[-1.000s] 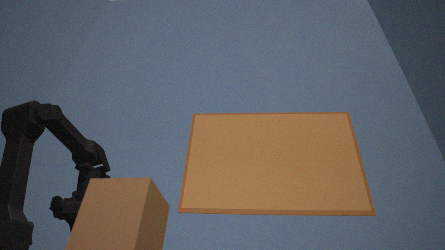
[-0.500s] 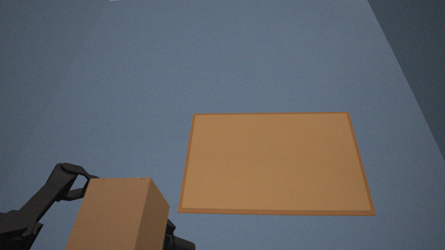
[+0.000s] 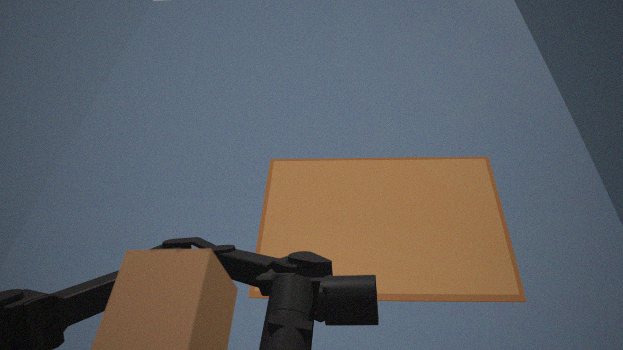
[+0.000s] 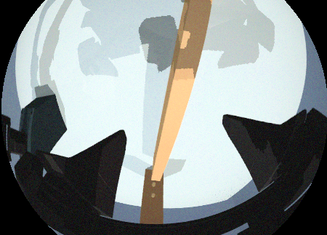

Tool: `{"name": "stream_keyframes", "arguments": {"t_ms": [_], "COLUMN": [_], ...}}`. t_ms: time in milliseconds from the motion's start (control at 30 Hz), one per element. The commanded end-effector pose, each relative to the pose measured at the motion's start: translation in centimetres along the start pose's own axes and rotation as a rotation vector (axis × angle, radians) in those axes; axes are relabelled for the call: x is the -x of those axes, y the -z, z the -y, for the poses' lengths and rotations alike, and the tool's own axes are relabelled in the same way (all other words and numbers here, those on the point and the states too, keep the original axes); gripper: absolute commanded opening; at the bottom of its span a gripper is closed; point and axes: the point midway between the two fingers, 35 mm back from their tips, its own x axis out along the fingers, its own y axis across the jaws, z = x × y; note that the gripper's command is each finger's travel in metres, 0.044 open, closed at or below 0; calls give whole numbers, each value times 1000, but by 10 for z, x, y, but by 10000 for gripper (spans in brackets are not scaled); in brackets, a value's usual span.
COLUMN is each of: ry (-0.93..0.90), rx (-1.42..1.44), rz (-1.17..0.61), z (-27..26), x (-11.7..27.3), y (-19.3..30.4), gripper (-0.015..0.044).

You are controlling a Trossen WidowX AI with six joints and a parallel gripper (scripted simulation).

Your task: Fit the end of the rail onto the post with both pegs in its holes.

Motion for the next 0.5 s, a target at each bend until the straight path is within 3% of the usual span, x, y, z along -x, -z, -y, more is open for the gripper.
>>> {"name": "stream_keyframes", "arguments": {"t_ms": [0,100,467], "ry": [11,32,34], "rx": [-186,-299,-306], "rz": [89,147,151], "z": [-16,-29,-29], "x": [-16,-26,-37], "y": [62,97,98], "gripper": [440,440,440]}}
